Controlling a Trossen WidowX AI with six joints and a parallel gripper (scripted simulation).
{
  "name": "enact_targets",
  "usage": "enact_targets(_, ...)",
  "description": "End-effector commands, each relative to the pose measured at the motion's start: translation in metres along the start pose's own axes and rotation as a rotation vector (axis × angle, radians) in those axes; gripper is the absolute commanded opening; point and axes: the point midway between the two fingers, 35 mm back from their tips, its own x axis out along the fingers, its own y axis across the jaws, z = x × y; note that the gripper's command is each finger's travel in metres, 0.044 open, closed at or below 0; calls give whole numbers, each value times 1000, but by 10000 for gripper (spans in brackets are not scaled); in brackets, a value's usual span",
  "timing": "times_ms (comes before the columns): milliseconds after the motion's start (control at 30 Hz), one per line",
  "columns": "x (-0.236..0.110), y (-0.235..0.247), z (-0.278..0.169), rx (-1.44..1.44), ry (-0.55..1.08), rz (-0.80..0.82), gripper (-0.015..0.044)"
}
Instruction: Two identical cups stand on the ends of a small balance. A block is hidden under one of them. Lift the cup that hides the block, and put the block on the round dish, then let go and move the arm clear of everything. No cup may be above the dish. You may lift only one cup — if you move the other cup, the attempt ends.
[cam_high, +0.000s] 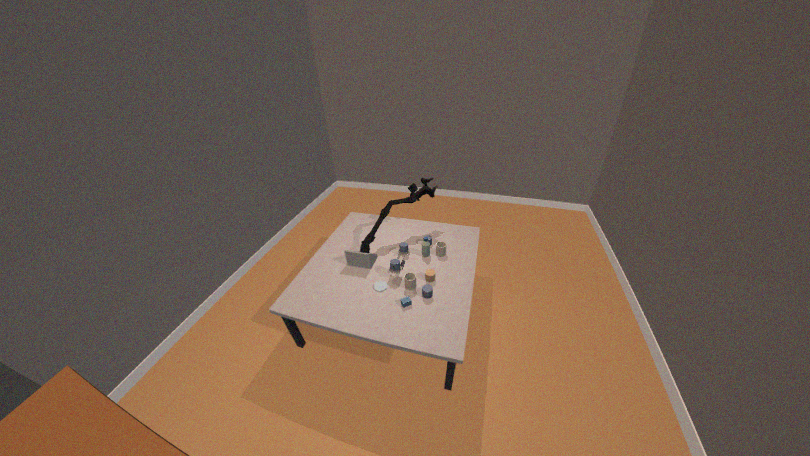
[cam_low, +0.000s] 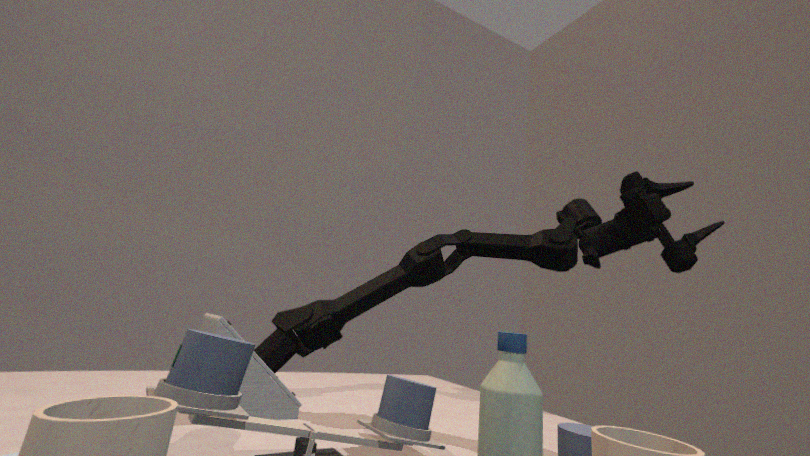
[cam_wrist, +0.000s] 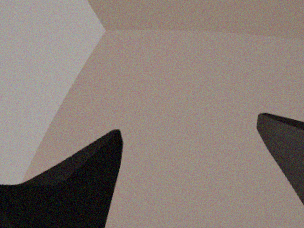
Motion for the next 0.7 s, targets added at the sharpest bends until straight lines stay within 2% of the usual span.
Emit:
enact_targets(0, 0, 0, 1, -5, -1, -2, 426)
enact_targets(33, 0, -2, 4, -21, -5, -10, 440)
enact_targets(667, -17, -35, 124, -575, -113, -326, 440)
